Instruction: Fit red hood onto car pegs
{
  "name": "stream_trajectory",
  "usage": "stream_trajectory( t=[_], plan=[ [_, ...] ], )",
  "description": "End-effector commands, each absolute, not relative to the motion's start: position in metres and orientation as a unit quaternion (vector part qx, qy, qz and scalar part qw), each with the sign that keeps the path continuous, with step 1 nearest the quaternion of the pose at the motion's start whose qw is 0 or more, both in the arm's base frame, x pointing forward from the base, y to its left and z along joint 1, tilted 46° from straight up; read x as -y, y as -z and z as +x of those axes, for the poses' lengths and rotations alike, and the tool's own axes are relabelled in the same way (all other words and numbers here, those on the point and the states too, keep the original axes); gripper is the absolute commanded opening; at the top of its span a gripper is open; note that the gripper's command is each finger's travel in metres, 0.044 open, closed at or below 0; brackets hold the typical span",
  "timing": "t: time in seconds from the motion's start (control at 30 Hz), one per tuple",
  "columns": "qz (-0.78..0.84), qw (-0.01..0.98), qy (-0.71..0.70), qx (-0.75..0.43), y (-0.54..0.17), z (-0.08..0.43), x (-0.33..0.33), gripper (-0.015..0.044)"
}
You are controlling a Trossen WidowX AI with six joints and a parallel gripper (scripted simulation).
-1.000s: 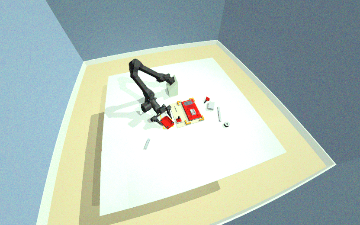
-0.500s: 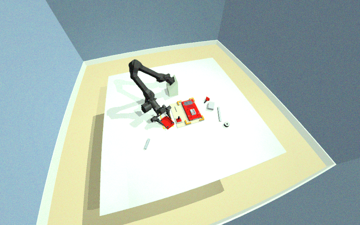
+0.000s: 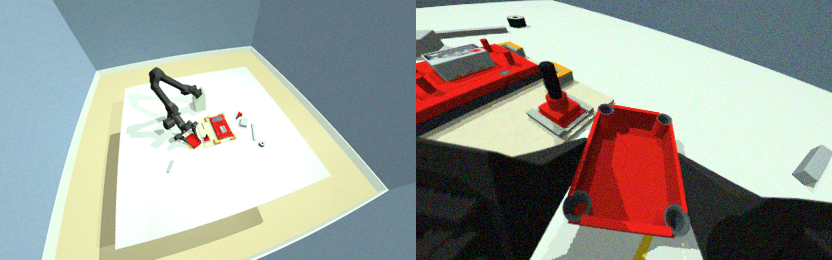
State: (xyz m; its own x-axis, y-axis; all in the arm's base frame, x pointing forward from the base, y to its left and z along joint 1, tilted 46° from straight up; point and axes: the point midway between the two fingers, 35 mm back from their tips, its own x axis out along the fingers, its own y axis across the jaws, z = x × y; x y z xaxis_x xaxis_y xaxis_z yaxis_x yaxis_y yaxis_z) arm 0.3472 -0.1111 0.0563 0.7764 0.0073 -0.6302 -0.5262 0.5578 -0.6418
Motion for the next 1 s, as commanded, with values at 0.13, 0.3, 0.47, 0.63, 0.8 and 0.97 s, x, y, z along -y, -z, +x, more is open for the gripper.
stream_trajectory(
  t=[0.13,0.3,0.47,0.63,0.8,0.97],
  plan=[
    [-0.442,0.833,-0.16,-0.291,-0.077,0.347,0.091,0.0],
    [-0.442,0.834,-0.16,-0.29,-0.091,0.345,0.077,0.0],
    [-0.441,0.834,-0.16,-0.289,-0.103,0.341,0.065,0.0],
    [-0.431,0.839,-0.156,-0.291,-0.102,0.342,0.065,0.0],
    [-0.386,0.861,-0.14,-0.299,-0.101,0.342,0.065,0.0],
    [-0.326,0.886,-0.119,-0.308,-0.101,0.342,0.065,0.0]
  ],
)
